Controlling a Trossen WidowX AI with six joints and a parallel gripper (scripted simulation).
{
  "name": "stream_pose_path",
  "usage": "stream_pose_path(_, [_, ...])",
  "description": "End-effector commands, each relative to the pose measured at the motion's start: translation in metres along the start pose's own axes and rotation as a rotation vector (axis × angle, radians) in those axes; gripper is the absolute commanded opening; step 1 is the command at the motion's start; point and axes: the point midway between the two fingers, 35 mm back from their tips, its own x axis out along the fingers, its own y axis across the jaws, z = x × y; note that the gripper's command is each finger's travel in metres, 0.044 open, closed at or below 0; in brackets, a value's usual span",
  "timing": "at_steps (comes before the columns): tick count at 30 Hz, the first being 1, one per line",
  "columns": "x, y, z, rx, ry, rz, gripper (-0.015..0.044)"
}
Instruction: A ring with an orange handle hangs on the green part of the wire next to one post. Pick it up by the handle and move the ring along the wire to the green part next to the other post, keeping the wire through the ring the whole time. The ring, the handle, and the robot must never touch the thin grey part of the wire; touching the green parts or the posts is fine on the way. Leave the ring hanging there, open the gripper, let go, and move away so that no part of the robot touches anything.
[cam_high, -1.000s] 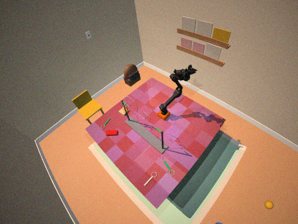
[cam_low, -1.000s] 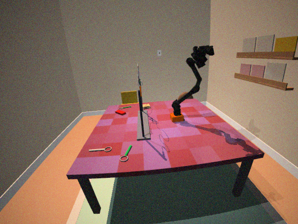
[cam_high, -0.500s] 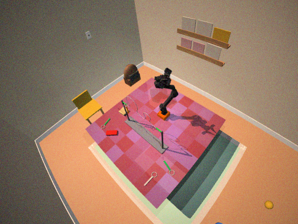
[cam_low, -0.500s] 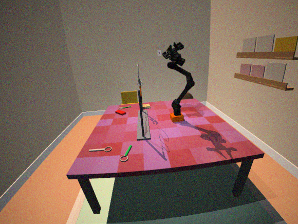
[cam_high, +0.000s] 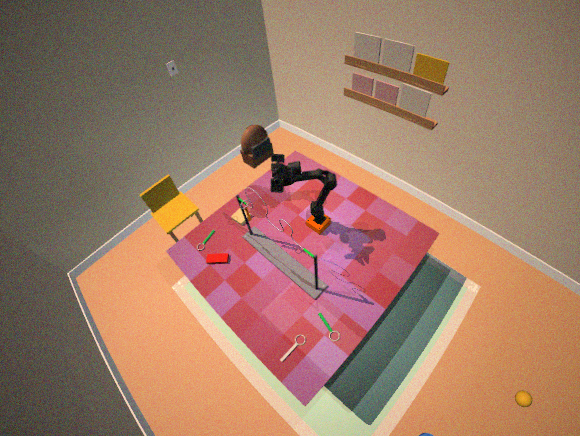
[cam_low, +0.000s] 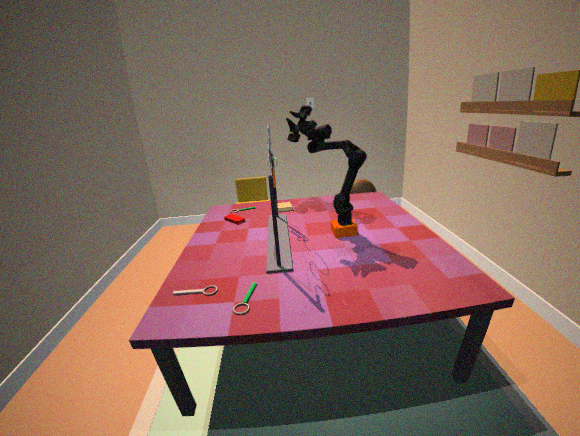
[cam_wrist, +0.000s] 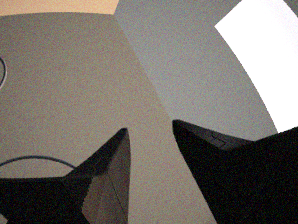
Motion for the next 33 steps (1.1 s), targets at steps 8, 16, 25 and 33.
stream_pose_path(8, [-0.09,0.101,-0.103,0.389,0.323,0.113,0.016])
stream_pose_path(16, [-0.185,0.18,-0.139,0.737,0.584,0.124,0.016])
stream_pose_path(25, [-0.294,0.265,-0.122,1.195,0.865,0.024,0.016])
stream_pose_path(33, [-0.316,0.284,-0.107,1.321,0.928,-0.026,0.016])
